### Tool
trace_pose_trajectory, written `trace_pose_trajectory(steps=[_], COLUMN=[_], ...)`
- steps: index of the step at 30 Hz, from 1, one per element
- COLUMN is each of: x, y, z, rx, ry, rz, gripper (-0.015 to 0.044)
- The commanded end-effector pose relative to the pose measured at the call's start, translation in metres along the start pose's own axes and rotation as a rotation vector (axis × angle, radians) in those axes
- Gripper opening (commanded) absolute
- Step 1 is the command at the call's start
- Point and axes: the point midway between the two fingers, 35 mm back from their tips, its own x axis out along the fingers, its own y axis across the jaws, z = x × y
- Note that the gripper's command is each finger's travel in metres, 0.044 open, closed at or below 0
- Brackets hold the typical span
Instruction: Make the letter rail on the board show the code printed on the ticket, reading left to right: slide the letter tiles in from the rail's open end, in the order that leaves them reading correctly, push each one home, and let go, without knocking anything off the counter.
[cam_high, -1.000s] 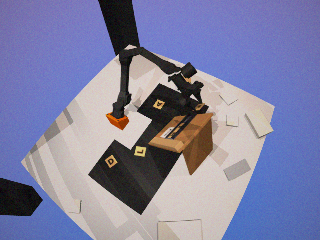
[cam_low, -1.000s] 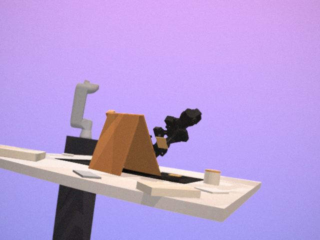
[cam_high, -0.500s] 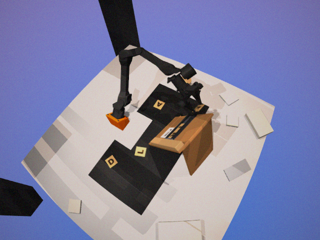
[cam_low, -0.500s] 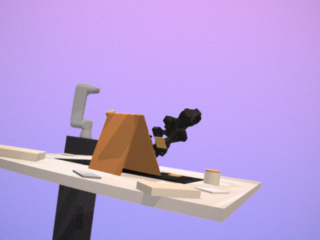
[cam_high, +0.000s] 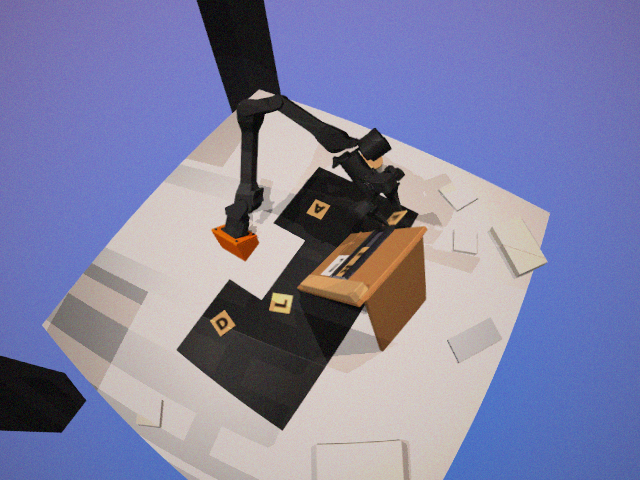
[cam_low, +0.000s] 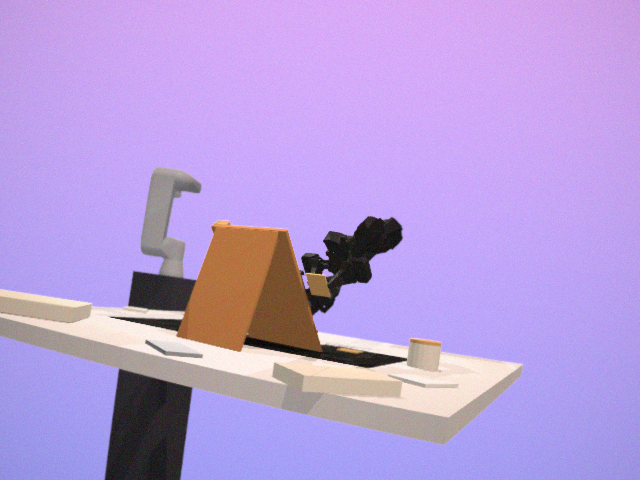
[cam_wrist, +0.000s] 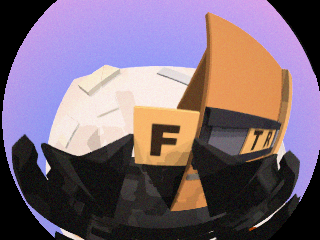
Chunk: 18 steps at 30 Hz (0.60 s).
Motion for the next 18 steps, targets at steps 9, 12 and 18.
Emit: trace_pose_trajectory(steps=[9,12,18], x=[0.0009,0.0009,0.001], y=[-0.0076,-0.0091,-0.0121], z=[-0.002,-0.002,-0.002], rx=[-0.006,-0.006,-0.006], ry=[0.006,0.006,0.006], rz=[-0.001,-0.001,-0.001], gripper=[0.0,0.0,0.0])
